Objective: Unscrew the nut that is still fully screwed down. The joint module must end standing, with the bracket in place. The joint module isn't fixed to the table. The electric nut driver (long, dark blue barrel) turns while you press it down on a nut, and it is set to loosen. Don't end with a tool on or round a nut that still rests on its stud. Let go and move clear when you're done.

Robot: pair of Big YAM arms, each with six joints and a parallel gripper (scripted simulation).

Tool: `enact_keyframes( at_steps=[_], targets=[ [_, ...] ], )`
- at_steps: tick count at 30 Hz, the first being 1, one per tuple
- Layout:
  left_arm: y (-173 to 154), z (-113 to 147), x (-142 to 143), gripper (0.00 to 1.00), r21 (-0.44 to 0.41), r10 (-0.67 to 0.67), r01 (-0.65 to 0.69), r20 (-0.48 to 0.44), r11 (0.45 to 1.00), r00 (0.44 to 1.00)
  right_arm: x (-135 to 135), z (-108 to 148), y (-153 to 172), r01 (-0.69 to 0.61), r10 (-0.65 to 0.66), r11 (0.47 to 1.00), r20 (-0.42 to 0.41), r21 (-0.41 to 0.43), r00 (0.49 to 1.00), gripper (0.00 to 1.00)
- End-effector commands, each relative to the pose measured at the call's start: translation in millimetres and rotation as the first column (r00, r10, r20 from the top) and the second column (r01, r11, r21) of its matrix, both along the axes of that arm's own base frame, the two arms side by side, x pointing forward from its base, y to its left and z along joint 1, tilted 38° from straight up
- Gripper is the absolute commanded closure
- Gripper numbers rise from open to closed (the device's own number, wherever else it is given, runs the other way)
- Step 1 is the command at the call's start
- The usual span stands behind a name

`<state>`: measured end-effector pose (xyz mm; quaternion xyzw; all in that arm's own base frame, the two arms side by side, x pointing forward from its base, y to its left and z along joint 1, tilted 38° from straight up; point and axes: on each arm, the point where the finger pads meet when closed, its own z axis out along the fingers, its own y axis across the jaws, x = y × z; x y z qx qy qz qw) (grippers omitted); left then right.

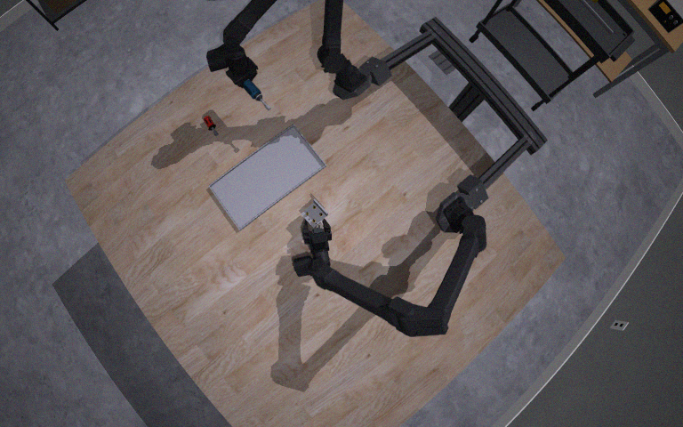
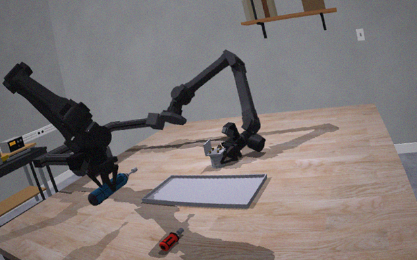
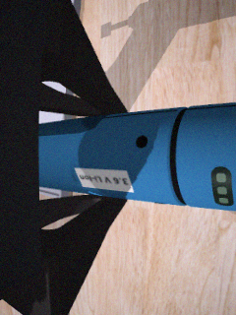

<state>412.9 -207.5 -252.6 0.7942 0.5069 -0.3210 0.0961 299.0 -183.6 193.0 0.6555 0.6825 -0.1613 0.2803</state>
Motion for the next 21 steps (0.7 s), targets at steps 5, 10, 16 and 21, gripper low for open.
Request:
enact_keyframes(
  at_steps=[5,10,16,21],
  targets=[
    [-15.7,1.6,-5.3,0.41,-0.003,-0.035,0.035,0.008,0.999,0.999,6.3,42.7,-1.8,0.049,-0.049,0.999,0.092,-0.005,0.995,0.58],
    [-15.7,1.6,-5.3,0.41,-0.003,-0.035,0.035,0.008,0.999,0.999,8.7,37.6,-2.1,0.051,-0.051,0.999,0.076,0.0,0.996,0.58],
    [-15.7,1.6,-5.3,0.41,-0.003,-0.035,0.035,0.008,0.999,0.999,9.9,38.1,-2.0,0.055,-0.054,0.999,0.078,0.002,0.995,0.58],
    [-15.7,1.6,-5.3,0.41,-0.003,-0.035,0.035,0.008,0.999,0.999,10.4,38.1,-2.0,0.056,-0.056,0.998,0.077,0.002,0.995,0.58]
  ],
)
